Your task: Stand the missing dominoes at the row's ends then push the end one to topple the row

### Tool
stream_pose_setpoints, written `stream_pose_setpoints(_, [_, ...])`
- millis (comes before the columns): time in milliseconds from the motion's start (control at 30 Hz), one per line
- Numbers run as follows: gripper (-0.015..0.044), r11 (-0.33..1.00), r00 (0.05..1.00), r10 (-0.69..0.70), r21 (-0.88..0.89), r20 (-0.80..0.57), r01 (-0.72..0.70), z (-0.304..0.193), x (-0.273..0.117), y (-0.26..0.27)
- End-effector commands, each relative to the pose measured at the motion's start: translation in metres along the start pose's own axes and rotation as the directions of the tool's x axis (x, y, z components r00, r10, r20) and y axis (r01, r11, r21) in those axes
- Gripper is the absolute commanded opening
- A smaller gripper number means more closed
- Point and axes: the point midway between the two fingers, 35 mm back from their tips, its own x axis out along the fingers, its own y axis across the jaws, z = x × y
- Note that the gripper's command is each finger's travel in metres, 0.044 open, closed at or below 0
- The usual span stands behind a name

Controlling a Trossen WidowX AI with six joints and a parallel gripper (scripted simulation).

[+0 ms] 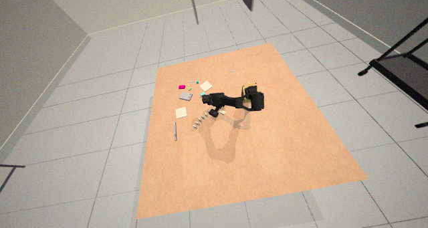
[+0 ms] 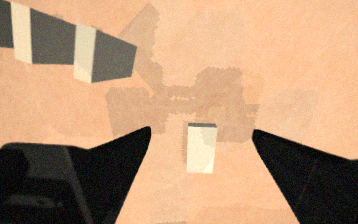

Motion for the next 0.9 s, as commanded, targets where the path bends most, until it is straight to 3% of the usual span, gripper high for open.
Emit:
stream_pose_setpoints(0, [0.0440,1.000,1.000,0.001,0.010,-0.007,-0.001,-0.0009,0.0078,-0.0015])
stream_pose_setpoints(300, [0.0440,1.000,1.000,0.001,0.010,-0.007,-0.001,-0.0011,0.0100,-0.0015])
stream_pose_setpoints(700, [0.0125,1.000,1.000,0.001,0.010,-0.007,-0.001,-0.0011,0.0100,-0.0015])
stream_pose_setpoints(867, [0.0107,1.000,1.000,0.001,0.010,-0.007,-0.001,-0.0011,0.0100,-0.0015])
